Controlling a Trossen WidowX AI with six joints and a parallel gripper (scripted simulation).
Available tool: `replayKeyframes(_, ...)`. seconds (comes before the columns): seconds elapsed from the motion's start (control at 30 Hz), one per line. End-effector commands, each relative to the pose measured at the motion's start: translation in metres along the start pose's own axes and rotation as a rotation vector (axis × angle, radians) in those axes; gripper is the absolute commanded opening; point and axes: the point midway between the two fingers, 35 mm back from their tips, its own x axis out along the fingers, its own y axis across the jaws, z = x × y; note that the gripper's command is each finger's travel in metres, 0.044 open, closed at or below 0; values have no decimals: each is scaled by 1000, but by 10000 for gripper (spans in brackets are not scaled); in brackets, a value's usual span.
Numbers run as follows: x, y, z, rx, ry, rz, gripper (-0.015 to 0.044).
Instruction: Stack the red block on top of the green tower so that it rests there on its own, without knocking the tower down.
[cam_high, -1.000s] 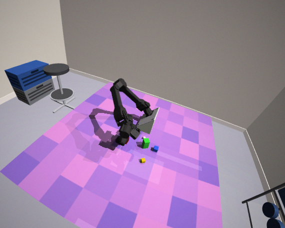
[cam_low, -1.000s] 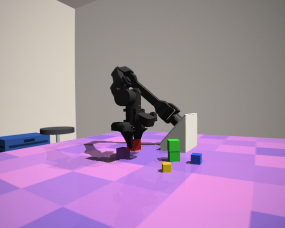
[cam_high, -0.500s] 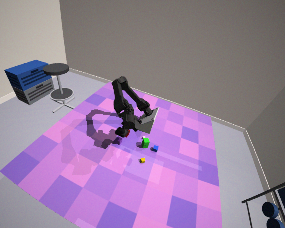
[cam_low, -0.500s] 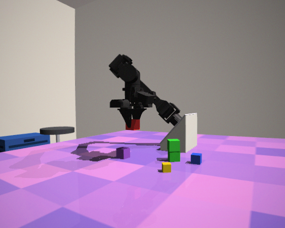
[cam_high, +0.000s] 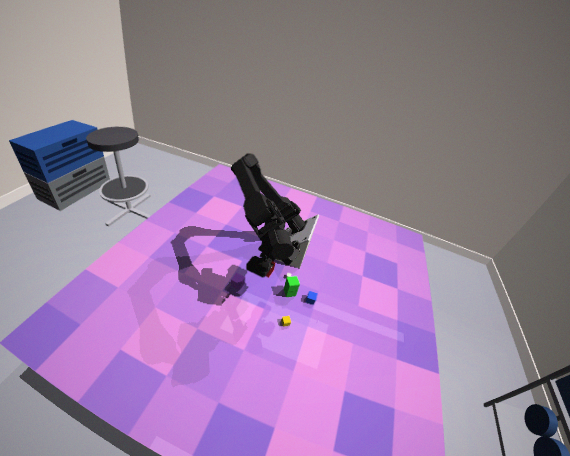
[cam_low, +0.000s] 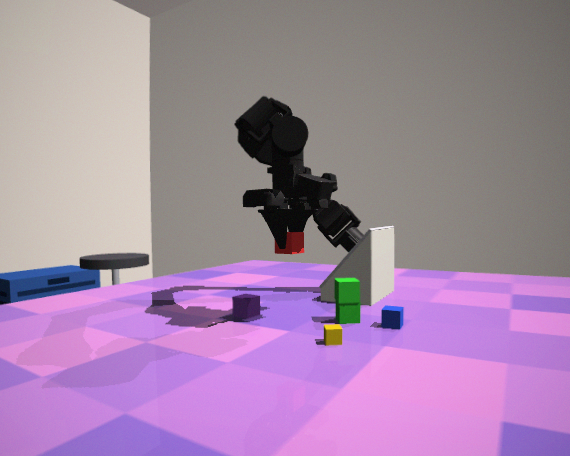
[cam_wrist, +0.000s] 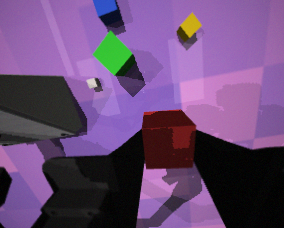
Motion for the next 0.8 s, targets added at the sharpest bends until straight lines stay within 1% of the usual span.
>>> replayKeyframes(0.0,5,14,25,-12,7,19,0)
replayKeyframes(0.33,8,51,85,-10,16,21,0)
replayKeyframes(0.47,8,53,87,-9,17,21,0)
replayKeyframes(0.77,23,56,88,-9,17,20,0)
